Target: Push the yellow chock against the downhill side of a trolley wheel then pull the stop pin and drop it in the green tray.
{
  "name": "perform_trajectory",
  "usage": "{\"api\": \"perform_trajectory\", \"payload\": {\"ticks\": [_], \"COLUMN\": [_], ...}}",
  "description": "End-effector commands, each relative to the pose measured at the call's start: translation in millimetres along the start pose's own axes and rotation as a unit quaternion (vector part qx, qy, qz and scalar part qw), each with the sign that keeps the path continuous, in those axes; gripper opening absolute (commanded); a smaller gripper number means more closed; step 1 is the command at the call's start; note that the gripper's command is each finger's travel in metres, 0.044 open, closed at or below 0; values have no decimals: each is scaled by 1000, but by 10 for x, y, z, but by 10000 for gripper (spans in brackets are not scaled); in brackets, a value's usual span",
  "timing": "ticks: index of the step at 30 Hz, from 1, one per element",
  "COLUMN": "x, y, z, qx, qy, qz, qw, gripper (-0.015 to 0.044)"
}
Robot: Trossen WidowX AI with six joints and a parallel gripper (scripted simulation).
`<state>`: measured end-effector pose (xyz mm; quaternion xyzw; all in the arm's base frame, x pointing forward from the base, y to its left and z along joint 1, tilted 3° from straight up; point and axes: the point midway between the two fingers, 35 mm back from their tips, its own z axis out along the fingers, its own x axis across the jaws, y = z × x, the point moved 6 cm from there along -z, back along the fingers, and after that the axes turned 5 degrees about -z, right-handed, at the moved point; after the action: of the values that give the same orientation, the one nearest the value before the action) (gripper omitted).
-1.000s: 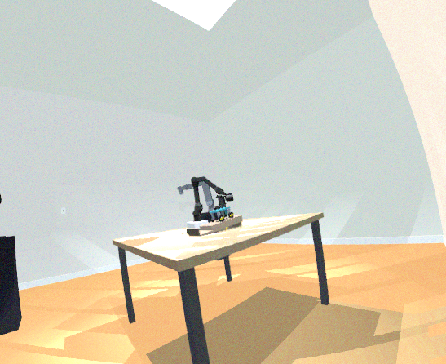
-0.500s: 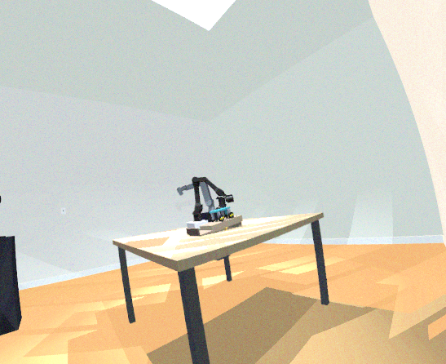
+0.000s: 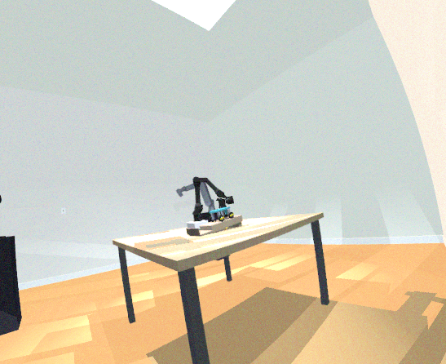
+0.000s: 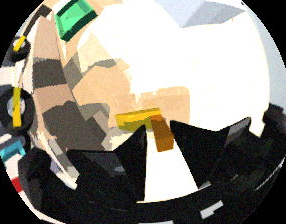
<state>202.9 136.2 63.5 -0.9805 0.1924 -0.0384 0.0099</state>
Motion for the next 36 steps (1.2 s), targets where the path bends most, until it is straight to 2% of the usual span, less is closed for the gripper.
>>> {"api": "perform_trajectory", "payload": {"ticks": [1,9,36], "x": [1,2,-34], "y": [-2,-3,18], "z": [-3,-14,-918], "qx": [0,0,-4], "qy": [0,0,-1], "qz": [0,0,-3], "qw": [1000,1000,1000], "gripper": [59,0,0]}}
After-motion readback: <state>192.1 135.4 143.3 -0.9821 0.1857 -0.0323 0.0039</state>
